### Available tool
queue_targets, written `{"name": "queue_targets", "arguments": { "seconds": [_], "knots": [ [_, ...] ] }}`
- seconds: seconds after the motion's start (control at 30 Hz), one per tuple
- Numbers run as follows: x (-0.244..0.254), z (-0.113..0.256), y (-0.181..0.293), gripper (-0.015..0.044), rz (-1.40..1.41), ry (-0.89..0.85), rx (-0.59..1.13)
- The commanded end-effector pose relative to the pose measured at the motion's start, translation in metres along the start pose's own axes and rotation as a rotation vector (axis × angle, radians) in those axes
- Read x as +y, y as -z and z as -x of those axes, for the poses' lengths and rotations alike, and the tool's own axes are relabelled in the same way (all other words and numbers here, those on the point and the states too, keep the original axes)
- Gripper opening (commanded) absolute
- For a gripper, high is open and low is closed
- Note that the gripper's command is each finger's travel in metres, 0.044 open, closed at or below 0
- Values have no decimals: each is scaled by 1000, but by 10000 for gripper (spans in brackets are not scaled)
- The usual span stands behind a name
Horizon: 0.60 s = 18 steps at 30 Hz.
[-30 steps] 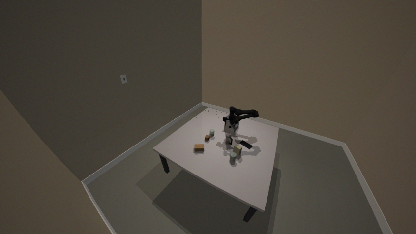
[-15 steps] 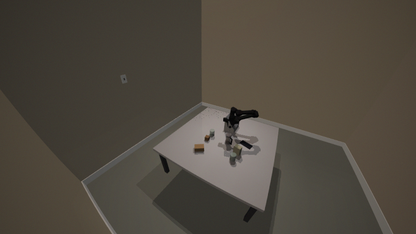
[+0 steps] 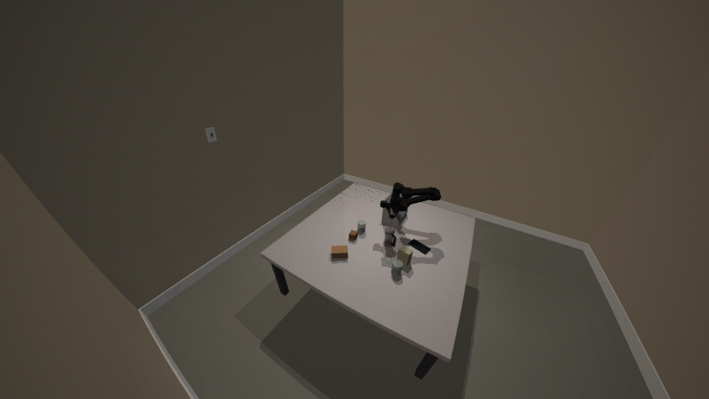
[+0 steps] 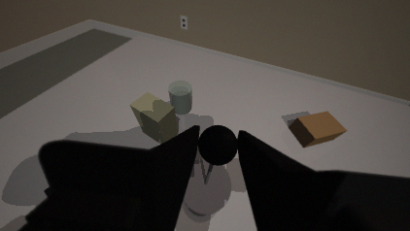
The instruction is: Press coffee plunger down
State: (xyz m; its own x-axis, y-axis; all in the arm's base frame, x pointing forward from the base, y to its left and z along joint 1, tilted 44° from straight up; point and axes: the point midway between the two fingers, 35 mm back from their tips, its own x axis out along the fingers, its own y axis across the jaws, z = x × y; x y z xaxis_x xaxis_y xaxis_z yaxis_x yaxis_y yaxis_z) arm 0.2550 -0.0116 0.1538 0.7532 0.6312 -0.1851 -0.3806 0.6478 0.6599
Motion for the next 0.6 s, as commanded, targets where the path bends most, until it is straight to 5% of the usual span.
{"name": "queue_targets", "arguments": {
  "seconds": [0.0, 0.57],
  "knots": [
    [-2, -2, 5, 119, -6, 1, 6],
    [-11, -20, 25, 119, -2, 10, 22]
  ]
}}
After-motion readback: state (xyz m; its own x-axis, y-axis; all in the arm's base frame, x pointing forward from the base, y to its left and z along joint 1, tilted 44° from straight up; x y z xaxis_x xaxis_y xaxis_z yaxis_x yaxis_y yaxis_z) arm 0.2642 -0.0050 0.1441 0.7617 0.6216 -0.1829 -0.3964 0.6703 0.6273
